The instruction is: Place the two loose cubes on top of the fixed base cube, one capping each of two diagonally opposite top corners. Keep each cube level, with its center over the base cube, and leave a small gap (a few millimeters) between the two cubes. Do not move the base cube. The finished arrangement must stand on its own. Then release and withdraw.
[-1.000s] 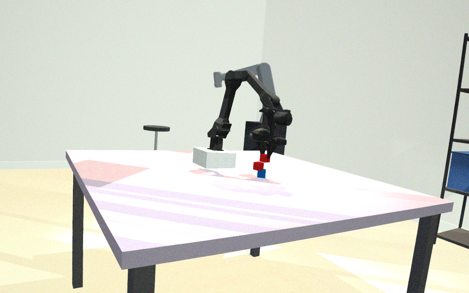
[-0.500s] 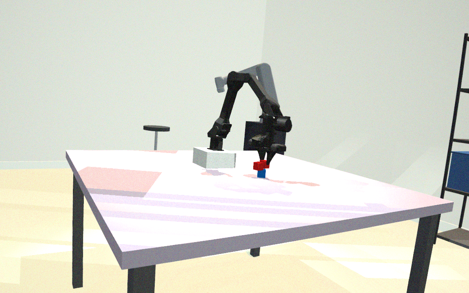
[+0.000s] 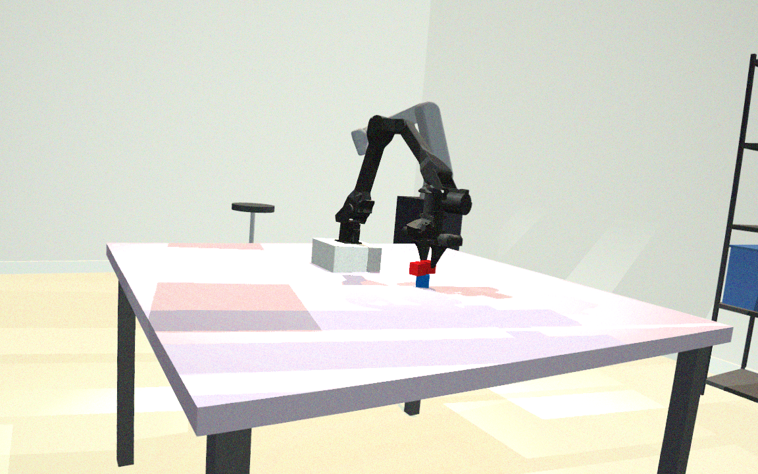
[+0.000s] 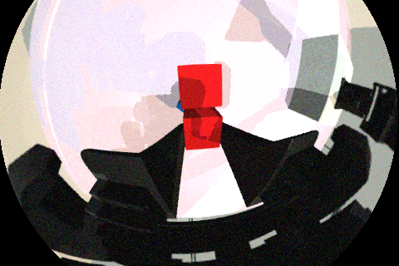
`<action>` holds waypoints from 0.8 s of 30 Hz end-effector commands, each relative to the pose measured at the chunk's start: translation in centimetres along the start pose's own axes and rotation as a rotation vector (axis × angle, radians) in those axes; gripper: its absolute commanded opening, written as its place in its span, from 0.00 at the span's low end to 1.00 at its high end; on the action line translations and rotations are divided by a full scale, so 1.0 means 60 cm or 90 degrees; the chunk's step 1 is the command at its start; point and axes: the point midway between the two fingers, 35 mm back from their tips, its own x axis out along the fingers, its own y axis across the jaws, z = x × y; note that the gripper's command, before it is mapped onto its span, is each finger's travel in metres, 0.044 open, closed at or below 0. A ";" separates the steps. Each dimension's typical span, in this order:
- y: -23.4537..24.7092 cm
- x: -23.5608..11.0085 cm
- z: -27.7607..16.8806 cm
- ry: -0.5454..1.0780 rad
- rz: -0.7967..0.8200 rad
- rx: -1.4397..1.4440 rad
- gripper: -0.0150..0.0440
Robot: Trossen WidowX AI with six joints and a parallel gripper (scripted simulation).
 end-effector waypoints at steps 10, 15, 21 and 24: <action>0.001 0.001 -0.002 0.004 0.001 -0.002 0.52; 0.001 0.001 -0.002 0.004 0.001 -0.002 0.60; 0.000 -0.015 0.000 0.000 0.000 0.000 0.60; 0.000 -0.019 0.000 0.000 0.000 0.000 0.60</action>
